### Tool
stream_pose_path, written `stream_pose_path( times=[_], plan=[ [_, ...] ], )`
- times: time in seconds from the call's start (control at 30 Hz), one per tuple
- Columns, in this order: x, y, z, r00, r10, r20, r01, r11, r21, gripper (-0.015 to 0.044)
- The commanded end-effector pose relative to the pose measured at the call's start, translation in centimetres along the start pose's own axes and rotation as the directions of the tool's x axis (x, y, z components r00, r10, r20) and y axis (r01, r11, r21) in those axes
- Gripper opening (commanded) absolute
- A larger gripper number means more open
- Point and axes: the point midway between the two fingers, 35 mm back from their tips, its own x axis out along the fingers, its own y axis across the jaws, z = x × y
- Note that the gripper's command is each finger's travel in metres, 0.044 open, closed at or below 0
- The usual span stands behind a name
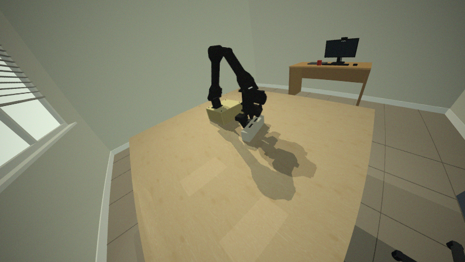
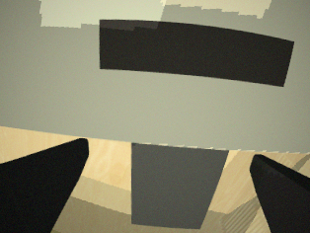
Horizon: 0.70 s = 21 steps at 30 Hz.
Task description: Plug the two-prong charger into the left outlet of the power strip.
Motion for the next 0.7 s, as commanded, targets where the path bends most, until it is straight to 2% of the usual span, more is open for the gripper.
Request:
stream_pose_path(
  times=[0.0, 0.67],
  plan=[
    [-0.3, 0.0, 0.0, 1.0, 0.001, 0.014, -0.001, 1.0, -0.004, 0.044],
    [-0.1, -0.1, -1.5, 1.0, 0.002, 0.018, -0.002, 1.0, -0.005, 0.044]
  ],
)
